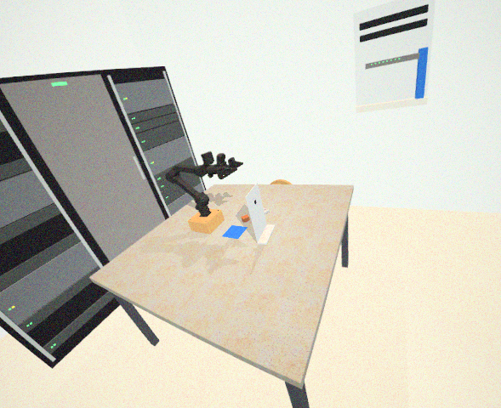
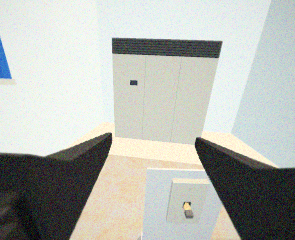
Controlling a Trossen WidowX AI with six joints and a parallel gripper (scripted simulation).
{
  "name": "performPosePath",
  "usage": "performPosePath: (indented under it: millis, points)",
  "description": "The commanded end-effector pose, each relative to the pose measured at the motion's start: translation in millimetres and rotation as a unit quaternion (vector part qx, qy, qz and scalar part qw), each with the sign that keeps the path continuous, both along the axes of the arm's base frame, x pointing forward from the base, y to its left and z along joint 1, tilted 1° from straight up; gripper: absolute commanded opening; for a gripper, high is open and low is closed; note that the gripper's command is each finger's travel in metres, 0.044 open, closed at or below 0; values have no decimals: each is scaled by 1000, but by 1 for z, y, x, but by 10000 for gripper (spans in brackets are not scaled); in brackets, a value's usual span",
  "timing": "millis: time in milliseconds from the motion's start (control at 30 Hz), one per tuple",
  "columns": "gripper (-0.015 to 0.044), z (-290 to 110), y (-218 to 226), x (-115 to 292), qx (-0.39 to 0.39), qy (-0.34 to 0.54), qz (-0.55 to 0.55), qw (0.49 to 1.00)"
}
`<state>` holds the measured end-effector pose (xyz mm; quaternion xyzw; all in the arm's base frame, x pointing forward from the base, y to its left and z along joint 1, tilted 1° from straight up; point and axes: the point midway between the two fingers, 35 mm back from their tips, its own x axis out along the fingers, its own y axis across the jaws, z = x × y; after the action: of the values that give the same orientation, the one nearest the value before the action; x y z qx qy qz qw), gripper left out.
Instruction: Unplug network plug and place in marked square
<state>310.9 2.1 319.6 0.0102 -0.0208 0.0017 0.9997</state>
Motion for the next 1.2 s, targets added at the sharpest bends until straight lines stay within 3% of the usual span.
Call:
performPosePath:
  millis: [0, 300, 733, 1167]
  points:
    - [374, -1, 0, 1, 2, 0, 1, 1000]
    - [156, -33, -20, 20, 126, 4, 27, 992]
    - [156, -85, -55, 25, 312, 23, 62, 948]
    - [156, -135, -83, 3, 488, 53, 89, 867]
